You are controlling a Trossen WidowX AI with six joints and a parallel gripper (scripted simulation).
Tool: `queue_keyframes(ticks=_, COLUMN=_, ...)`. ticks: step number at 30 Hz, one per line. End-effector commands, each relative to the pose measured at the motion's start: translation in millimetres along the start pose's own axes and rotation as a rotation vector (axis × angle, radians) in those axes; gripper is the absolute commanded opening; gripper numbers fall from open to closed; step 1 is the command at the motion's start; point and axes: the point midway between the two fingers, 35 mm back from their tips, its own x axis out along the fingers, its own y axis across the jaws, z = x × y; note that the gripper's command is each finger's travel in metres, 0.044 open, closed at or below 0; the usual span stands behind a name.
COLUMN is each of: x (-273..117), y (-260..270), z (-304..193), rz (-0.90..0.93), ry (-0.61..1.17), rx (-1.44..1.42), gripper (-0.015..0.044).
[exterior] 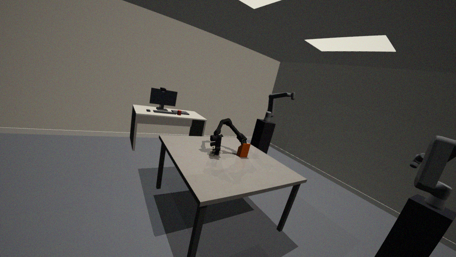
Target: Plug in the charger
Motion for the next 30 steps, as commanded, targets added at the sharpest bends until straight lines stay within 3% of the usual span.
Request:
queue_keyframes(ticks=1, x=-0.3, y=0.1, z=9.1, rz=0.005, ry=-0.014, rx=0.016, gripper=0.0000)
queue_keyframes(ticks=30, x=1.2, y=-0.3, z=18.9, rz=0.005, ry=-0.014, rx=0.017, gripper=0.0000)
